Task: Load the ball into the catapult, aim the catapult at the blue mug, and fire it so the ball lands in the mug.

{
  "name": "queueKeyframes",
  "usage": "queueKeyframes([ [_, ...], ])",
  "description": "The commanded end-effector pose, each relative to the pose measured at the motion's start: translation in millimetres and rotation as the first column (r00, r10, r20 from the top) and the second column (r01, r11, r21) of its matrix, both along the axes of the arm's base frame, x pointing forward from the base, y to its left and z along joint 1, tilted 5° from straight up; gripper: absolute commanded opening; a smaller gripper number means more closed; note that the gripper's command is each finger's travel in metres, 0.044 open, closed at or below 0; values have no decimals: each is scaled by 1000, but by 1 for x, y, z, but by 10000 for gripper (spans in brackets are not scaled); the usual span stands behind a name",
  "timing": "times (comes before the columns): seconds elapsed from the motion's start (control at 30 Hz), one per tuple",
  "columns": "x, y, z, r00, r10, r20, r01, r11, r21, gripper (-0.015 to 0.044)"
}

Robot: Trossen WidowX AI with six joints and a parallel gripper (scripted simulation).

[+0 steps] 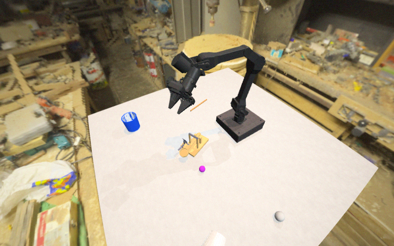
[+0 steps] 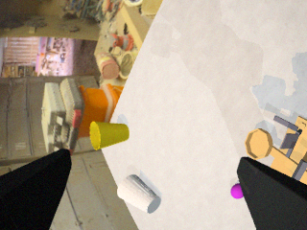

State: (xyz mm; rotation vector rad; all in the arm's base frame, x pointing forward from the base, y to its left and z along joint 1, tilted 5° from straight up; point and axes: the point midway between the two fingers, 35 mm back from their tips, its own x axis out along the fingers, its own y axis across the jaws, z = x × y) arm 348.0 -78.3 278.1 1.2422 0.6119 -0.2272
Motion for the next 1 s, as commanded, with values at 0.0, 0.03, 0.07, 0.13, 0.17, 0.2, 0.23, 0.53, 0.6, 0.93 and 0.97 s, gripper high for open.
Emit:
queueKeyframes([
  [0.0, -1, 1, -12, 999, 31, -42, -34, 997, -66, 440],
  [0.03, -1, 1, -16, 998, 42, -55, -46, 995, -85, 440],
  [0.07, -1, 1, -19, 996, 52, -69, -59, 993, -104, 440],
  [0.13, -2, 2, -27, 993, 74, -97, -87, 986, -142, 440],
  [0.17, -3, 2, -30, 990, 85, -112, -102, 982, -160, 440],
  [0.2, -3, 3, -34, 987, 96, -127, -118, 977, -177, 440],
  [0.23, -4, 3, -37, 984, 107, -142, -134, 972, -195, 440],
  [0.53, -12, 7, -67, 934, 210, -289, -302, 896, -326, 440],
  [0.6, -14, 8, -74, 917, 233, -324, -344, 872, -349, 440],
  [0.93, -28, 12, -103, 796, 339, -501, -564, 714, -414, 440],
  [0.97, -29, 13, -105, 781, 349, -518, -586, 695, -416, 440],
])
